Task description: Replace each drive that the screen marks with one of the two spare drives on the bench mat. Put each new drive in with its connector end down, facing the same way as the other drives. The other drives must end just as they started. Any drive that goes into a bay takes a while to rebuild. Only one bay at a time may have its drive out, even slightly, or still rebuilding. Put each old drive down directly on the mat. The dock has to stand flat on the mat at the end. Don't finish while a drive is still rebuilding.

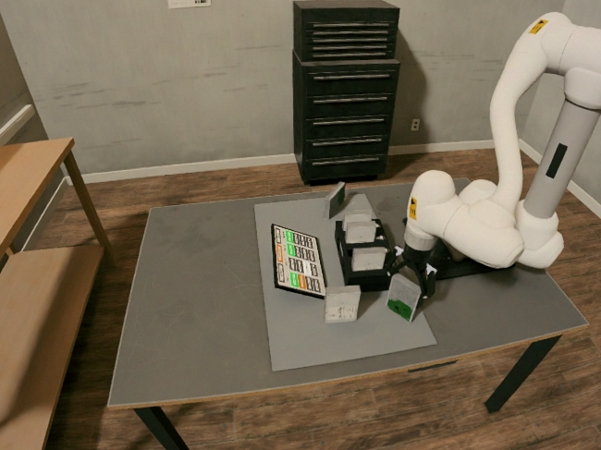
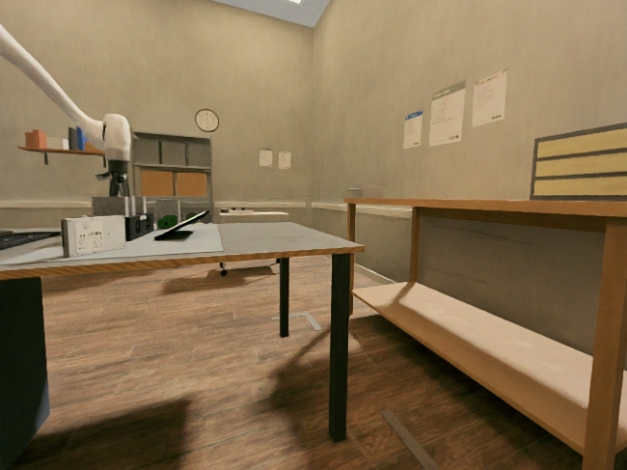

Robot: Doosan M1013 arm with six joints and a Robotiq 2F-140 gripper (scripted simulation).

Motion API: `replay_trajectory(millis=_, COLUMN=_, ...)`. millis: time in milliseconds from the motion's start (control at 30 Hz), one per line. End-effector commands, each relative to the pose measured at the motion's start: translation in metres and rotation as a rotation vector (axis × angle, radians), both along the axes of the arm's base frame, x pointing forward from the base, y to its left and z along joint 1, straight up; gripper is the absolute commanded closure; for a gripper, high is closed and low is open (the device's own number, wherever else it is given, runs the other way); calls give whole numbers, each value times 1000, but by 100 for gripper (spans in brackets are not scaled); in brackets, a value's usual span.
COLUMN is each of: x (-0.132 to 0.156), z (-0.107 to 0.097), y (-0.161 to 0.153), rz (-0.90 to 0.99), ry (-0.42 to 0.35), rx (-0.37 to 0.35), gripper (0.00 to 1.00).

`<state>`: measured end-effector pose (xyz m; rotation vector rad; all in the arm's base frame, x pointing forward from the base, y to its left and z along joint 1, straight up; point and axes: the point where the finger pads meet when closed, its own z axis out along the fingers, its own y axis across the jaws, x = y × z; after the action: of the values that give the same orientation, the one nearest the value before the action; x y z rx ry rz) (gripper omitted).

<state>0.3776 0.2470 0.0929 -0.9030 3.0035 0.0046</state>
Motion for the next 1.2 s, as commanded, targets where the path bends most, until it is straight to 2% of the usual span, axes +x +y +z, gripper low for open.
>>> replay_trajectory(millis=0, x=0, z=0, y=0, rz=0, ry=-1, rx=1, gripper=27)
replay_trajectory(millis=1167, x=0, z=3, y=0, rz=0, ry=-1, rx=1, gripper=30)
